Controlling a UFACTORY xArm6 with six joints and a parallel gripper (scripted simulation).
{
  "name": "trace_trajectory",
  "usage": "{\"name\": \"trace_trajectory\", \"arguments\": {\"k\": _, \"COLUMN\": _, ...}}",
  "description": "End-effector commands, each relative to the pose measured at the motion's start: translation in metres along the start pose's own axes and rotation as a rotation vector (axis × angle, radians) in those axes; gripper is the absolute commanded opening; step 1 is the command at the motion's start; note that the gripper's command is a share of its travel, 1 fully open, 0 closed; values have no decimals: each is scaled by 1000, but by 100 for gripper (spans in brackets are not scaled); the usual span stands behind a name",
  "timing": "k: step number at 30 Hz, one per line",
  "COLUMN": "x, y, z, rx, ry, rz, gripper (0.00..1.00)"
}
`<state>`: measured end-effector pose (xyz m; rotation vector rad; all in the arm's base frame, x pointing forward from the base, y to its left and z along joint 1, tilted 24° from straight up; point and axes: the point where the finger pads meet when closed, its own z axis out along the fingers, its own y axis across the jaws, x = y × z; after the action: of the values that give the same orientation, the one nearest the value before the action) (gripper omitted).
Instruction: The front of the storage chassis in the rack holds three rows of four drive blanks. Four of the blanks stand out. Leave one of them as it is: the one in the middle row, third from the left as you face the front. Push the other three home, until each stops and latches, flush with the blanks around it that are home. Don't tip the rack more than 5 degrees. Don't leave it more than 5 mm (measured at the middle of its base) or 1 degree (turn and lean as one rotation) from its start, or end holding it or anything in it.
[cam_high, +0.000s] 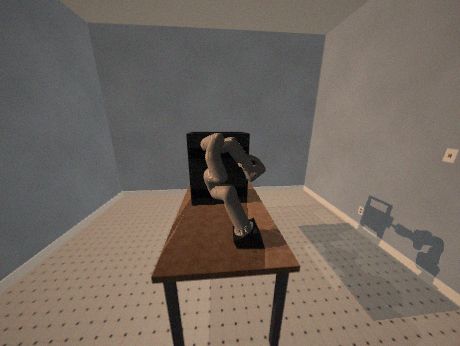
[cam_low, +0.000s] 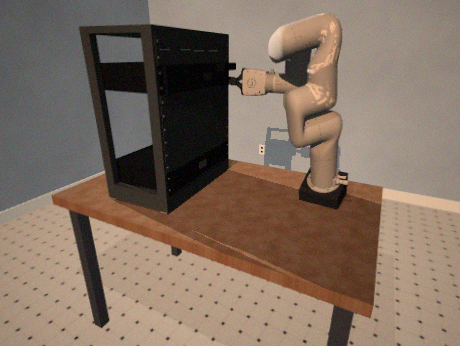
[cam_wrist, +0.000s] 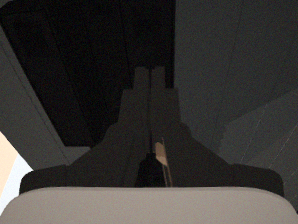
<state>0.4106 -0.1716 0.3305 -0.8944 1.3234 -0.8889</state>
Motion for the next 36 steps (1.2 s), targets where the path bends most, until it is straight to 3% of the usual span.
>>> {"name": "trace_trajectory", "arguments": {"k": 1, "x": 0, "y": -1, "z": 5, "rx": 2, "ry": 0, "rz": -2, "gripper": 0}}
{"name": "trace_trajectory", "arguments": {"k": 36, "x": 0, "y": -1, "z": 18, "rx": 2, "ry": 0, "rz": -2, "gripper": 0}}
